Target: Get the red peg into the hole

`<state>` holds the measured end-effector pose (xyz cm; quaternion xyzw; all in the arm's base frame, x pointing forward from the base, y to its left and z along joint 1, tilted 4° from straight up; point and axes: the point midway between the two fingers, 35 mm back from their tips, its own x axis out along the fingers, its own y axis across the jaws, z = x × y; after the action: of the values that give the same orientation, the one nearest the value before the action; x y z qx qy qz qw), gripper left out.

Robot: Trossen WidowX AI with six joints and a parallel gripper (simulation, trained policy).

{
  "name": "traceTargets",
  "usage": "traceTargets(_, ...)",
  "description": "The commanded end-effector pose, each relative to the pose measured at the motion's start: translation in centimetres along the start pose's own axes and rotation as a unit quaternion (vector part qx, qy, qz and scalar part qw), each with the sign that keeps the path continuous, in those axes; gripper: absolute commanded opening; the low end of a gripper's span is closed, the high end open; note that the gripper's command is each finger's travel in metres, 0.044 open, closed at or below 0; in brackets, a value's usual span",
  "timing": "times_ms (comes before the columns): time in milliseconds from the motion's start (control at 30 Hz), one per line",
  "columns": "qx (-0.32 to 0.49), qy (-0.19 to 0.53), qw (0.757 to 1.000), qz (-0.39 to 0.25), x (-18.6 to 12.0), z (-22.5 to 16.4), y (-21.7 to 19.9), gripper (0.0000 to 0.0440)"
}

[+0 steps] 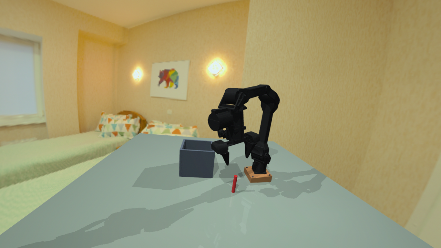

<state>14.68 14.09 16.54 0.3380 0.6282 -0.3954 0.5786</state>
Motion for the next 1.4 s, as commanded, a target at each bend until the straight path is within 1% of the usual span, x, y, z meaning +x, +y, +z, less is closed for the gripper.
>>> traceTargets(0,0.0,0.017,1.0,-0.005,1.0,0.0,-0.2,0.044)
traceTargets(400,0.011,0.056,0.998,-0.018,4.9,-0.3,-0.5,0.044)
traceTargets(767,0.023,0.073,0.997,-0.016,8.4,-0.2,-0.1,0.044)
traceTargets(900,0.028,0.073,0.997,-0.011,9.6,0.0,0.2,0.0429)
traceTargets(933,0.029,0.073,0.997,-0.009,9.9,0.0,0.2,0.0417)
traceTargets(1000,0.027,0.075,0.997,-0.004,10.3,0.0,0.5,0.0376)
traceTargets(1367,0.011,0.083,0.997,0.004,10.9,0.0,1.6,0.009)
